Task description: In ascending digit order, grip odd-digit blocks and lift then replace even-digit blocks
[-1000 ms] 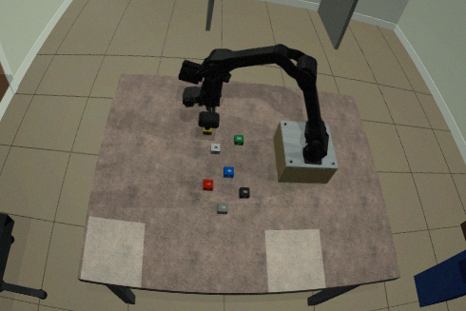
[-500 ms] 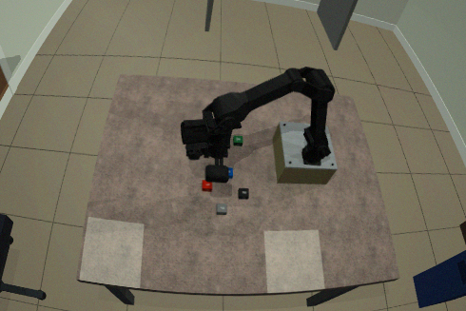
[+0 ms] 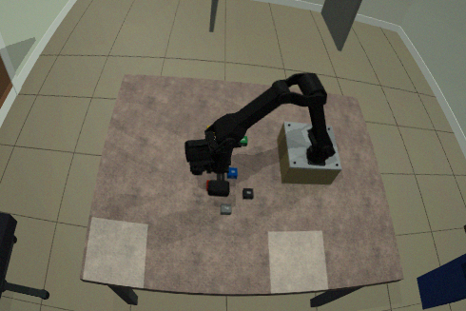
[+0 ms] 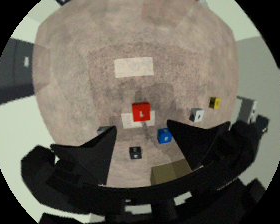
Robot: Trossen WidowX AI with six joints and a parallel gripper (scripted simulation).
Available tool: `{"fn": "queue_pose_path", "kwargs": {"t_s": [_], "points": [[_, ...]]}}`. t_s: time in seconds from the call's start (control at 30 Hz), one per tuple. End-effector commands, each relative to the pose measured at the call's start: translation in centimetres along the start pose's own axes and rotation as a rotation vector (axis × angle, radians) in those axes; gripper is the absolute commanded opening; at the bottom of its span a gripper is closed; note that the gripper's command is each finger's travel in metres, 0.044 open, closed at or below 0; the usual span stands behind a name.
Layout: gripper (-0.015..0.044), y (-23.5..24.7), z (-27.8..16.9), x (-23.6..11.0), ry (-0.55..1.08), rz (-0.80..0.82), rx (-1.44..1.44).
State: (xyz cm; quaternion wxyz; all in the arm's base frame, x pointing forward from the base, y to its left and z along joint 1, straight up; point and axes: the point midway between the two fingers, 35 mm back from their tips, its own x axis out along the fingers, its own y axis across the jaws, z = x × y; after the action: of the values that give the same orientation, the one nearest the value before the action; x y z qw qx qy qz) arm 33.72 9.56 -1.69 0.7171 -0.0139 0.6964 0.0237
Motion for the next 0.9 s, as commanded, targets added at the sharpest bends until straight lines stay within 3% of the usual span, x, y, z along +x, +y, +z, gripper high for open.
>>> {"fn": "queue_pose_path", "kwargs": {"t_s": [0.0,0.7,0.87], "points": [[0.04,0.0,0.0,0.4,-0.003,-0.002,0.005],[0.04,0.0,0.0,3.6,-0.003,-0.002,0.005],[0.0269,0.0,0.0,3.6,-0.003,-0.002,0.005]]}}
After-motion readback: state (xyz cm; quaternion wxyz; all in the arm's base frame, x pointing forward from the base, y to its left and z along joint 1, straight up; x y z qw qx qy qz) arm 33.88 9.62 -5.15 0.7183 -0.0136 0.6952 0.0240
